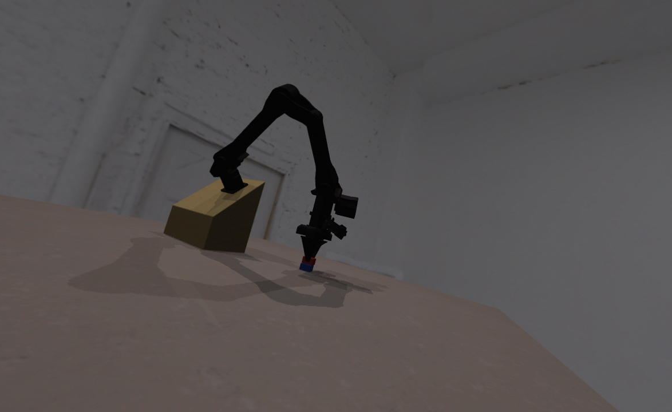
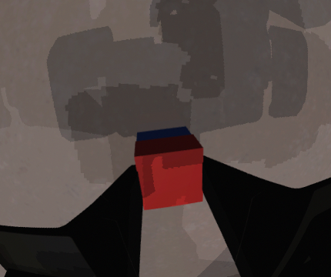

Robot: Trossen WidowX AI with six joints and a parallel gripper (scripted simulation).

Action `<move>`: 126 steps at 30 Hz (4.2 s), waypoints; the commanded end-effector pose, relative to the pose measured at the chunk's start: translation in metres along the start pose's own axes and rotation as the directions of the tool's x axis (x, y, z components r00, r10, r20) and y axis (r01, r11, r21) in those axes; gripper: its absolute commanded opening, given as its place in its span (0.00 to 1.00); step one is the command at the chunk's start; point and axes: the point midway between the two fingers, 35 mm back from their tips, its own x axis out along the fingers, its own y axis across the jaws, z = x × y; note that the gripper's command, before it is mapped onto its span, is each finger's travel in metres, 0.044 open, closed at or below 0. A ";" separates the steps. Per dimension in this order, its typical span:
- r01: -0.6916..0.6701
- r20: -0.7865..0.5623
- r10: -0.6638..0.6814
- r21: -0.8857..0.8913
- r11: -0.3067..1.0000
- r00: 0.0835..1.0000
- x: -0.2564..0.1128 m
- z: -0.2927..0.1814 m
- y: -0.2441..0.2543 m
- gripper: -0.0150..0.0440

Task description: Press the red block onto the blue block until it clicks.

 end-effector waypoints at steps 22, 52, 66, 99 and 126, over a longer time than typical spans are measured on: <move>0.004 -0.004 -0.004 -0.007 1.000 1.000 0.002 -0.002 0.000 0.25; 0.004 -0.004 -0.004 -0.007 1.000 1.000 0.002 -0.002 0.000 0.25; 0.004 -0.004 -0.004 -0.007 1.000 1.000 0.002 -0.002 0.000 0.25; 0.003 -0.003 -0.003 -0.007 1.000 1.000 -0.013 -0.001 0.000 0.25; 0.004 -0.004 -0.004 -0.007 1.000 1.000 0.001 -0.002 0.000 0.25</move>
